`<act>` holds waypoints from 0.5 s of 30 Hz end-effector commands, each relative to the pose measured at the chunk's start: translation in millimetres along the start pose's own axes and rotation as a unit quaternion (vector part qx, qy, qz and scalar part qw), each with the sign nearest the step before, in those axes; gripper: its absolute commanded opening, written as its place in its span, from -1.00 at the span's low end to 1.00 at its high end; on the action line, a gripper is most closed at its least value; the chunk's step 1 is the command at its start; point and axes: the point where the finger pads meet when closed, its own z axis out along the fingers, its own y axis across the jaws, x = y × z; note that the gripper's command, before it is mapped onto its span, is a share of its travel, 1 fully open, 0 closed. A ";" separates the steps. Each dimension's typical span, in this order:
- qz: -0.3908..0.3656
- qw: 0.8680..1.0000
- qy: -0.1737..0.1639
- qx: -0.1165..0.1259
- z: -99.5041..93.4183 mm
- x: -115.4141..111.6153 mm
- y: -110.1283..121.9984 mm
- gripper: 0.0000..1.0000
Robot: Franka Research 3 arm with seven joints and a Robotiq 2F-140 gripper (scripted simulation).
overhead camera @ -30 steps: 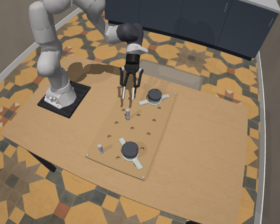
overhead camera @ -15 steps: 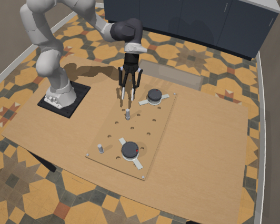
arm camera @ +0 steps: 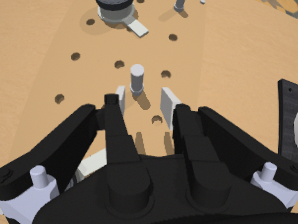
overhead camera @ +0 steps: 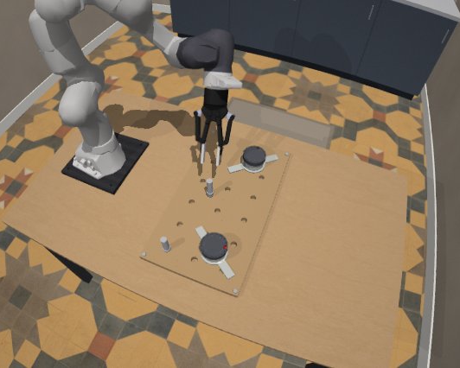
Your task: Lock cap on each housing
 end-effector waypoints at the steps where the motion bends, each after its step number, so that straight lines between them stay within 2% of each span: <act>1: -0.031 0.998 -0.046 -0.001 -0.2 -4.1 -1.6 -0.28; 5: -0.031 0.995 -0.096 -0.001 -1.0 -4.1 -2.3 -0.28; 8: -0.030 0.992 -0.121 0.002 -2.0 -3.9 -3.4 -0.28; 15: -0.030 0.991 -0.132 0.004 -2.6 -3.7 -4.1 -0.28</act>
